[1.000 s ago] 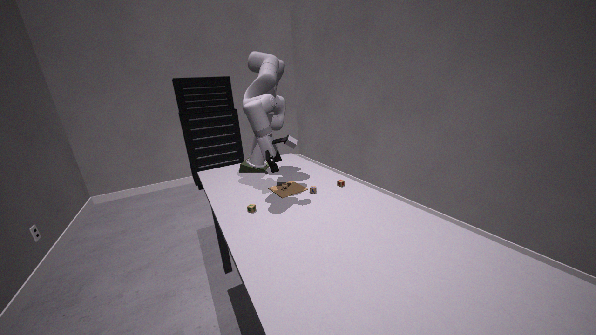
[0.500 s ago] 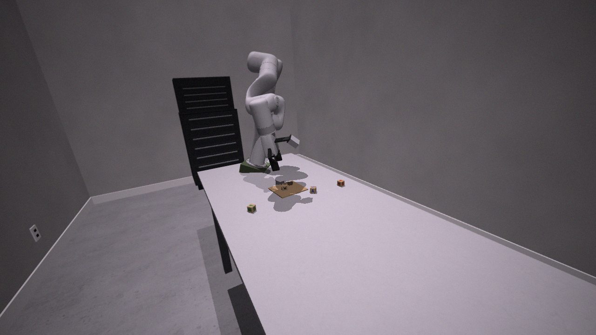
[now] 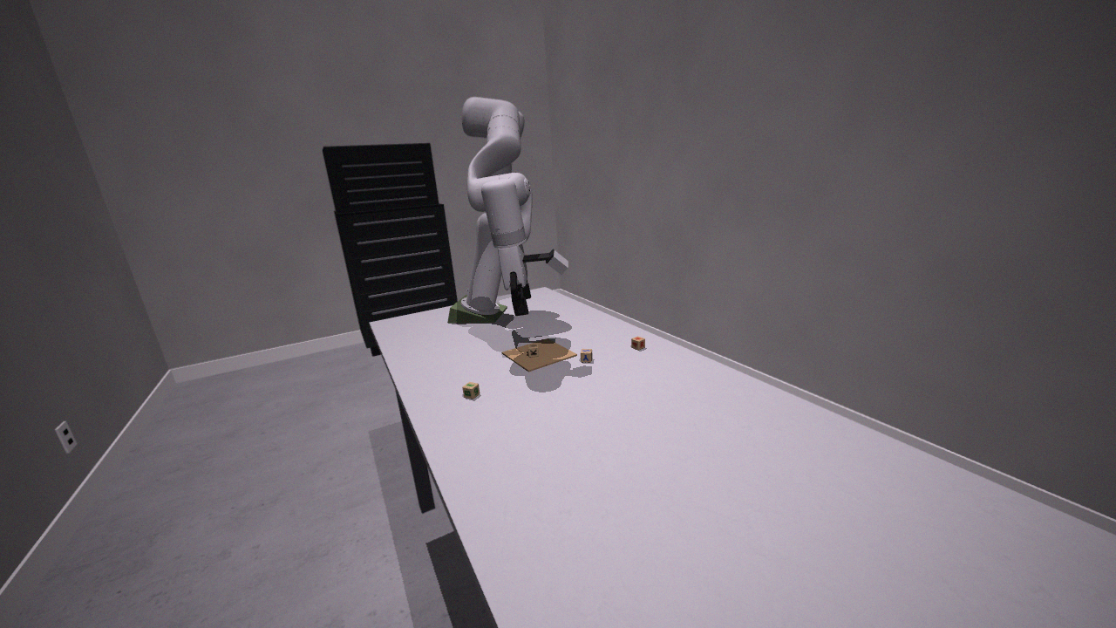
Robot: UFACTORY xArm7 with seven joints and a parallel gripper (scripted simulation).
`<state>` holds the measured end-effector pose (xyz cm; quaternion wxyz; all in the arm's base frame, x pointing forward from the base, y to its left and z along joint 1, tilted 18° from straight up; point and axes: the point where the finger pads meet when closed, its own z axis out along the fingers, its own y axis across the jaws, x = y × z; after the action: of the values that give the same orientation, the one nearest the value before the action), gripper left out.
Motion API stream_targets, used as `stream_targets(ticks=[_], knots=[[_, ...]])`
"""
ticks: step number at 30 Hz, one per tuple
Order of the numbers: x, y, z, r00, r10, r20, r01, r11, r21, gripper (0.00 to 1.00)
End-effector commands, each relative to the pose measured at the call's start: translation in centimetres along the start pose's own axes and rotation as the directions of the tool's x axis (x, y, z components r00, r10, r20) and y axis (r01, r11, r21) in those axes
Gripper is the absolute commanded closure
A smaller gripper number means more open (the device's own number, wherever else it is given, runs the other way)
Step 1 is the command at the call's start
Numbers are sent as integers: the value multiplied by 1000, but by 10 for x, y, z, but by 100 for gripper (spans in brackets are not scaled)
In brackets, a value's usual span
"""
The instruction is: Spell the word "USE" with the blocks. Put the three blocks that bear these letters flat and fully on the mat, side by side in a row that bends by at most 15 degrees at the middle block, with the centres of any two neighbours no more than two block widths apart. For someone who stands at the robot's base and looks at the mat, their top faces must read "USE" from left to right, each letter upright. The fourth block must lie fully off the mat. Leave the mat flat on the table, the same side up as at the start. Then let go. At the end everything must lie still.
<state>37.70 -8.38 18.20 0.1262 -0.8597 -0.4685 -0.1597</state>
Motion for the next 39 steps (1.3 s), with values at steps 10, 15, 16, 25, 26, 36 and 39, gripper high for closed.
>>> stream_targets(ticks=[10, 15, 16, 25, 26, 36, 39], knots=[[15, -10, -9, 991, -84, 103, 95, 990, -102, 0], [15, -10, -9, 991, -86, 105, 97, 990, -105, 0], [15, -10, -9, 991, -86, 105, 97, 990, -105, 0], [15, -10, -9, 991, -86, 105, 97, 990, -105, 0], [15, -10, -9, 991, -86, 105, 97, 990, -105, 0], [15, -10, -9, 990, -96, 106, 107, 989, -104, 0], [15, -10, -8, 982, -150, 111, 162, 982, -98, 0]])
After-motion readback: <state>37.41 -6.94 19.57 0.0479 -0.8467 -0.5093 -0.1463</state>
